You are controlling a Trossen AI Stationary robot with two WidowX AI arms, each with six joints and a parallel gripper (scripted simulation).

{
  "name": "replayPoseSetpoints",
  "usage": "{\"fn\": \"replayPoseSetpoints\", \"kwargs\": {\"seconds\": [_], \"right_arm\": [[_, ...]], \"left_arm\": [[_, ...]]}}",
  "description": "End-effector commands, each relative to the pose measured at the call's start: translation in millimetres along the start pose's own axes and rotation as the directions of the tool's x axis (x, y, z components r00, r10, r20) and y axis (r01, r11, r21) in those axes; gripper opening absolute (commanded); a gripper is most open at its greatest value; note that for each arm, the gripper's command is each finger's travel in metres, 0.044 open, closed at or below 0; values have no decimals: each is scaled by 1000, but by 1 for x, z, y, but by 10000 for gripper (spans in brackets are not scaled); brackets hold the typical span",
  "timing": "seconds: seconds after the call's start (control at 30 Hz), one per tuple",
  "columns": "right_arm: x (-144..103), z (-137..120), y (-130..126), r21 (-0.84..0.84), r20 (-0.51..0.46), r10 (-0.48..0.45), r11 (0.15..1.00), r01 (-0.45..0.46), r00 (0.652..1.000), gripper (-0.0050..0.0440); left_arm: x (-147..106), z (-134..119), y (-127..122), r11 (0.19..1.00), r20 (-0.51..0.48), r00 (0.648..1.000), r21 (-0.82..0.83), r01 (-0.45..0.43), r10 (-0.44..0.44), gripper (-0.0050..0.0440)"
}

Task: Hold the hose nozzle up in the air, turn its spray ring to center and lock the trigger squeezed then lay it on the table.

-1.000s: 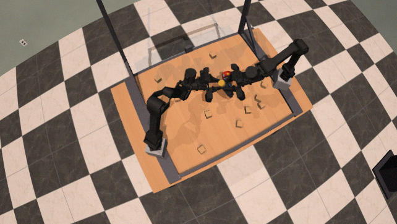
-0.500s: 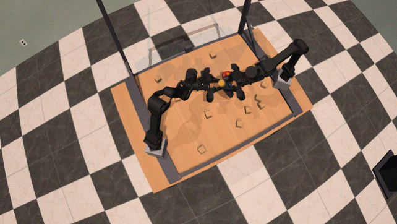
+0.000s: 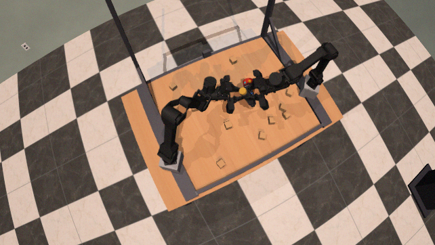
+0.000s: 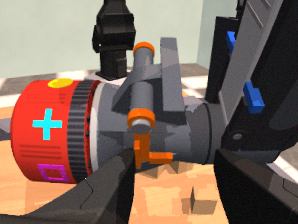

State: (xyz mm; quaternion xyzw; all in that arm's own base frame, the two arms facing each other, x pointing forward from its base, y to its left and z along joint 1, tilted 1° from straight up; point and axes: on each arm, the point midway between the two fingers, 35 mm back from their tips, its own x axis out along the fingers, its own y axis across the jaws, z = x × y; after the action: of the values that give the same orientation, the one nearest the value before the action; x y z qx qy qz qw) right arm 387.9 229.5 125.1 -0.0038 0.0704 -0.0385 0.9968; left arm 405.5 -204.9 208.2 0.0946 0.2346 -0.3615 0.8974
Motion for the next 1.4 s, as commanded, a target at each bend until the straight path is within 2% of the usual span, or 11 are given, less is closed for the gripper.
{"fn": "replayPoseSetpoints", "kwargs": {"seconds": [0.0,0.47,1.37], "right_arm": [[-1,14,-5,24,22,-8,1000,8,1000,171],[-4,22,-18,25,21,-13,1000,12,1000,171],[-11,37,-25,38,34,-14,999,13,999,171]], "left_arm": [[-8,17,-1,1000,45,999,12,1,-2,170],[-8,17,-1,1000,46,999,12,0,-1,170],[-8,17,-1,1000,45,999,12,1,-1,170]]}}
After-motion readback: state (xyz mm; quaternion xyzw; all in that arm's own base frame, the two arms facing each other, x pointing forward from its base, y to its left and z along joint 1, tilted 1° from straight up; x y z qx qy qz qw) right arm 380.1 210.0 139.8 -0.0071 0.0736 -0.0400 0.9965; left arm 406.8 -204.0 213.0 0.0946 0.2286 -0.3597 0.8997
